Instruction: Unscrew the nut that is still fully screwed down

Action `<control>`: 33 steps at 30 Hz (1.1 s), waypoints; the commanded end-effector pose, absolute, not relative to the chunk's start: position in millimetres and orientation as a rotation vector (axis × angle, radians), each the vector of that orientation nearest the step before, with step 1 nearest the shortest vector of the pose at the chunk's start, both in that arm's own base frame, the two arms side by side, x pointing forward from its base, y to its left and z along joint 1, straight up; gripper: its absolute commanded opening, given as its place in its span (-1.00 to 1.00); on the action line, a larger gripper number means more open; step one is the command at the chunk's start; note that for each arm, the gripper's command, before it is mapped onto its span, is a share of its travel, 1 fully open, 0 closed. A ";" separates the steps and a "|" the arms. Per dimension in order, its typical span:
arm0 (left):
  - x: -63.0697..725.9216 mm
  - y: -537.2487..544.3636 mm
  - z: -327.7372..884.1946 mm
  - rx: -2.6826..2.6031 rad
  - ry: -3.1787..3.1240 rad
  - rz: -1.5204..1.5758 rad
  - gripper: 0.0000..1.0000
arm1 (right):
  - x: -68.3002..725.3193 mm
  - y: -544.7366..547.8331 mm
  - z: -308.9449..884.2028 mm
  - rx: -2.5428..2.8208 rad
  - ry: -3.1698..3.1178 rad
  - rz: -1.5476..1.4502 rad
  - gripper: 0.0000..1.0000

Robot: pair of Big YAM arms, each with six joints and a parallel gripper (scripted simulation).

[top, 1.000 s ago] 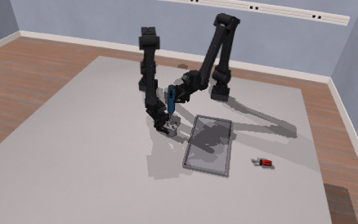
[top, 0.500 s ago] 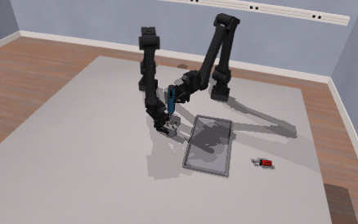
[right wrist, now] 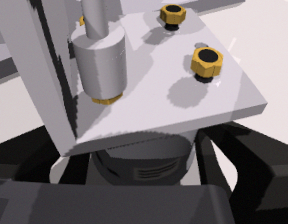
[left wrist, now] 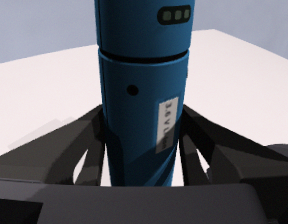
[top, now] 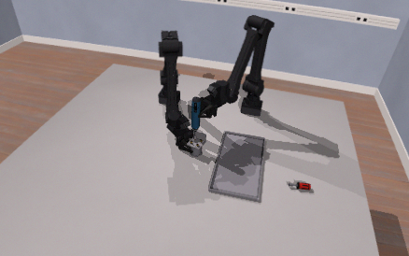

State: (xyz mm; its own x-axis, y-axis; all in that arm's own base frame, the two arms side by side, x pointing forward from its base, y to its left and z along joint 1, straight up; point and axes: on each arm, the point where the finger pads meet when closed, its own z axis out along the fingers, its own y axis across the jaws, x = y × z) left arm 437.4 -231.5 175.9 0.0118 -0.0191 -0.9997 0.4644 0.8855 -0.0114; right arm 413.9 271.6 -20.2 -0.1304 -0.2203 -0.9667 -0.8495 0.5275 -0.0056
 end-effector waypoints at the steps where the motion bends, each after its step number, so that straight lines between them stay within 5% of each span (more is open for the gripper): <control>1: 442.3 -235.2 188.7 0.356 1.486 -0.397 -0.17 | 418.2 273.6 -16.4 -0.918 1.636 0.701 0.17; 33: 441.2 -239.7 186.5 0.358 1.480 -0.406 -0.17 | 418.2 273.6 -16.4 -0.918 1.636 0.701 0.17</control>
State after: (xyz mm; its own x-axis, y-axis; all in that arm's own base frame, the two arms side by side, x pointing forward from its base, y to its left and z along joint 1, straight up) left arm 437.3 -231.4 171.4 0.0046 -0.0152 -0.9999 0.4642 0.8857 -0.0113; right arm 413.9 271.6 -20.2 -0.1304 -0.2203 -0.9667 -0.8495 0.5275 -0.0056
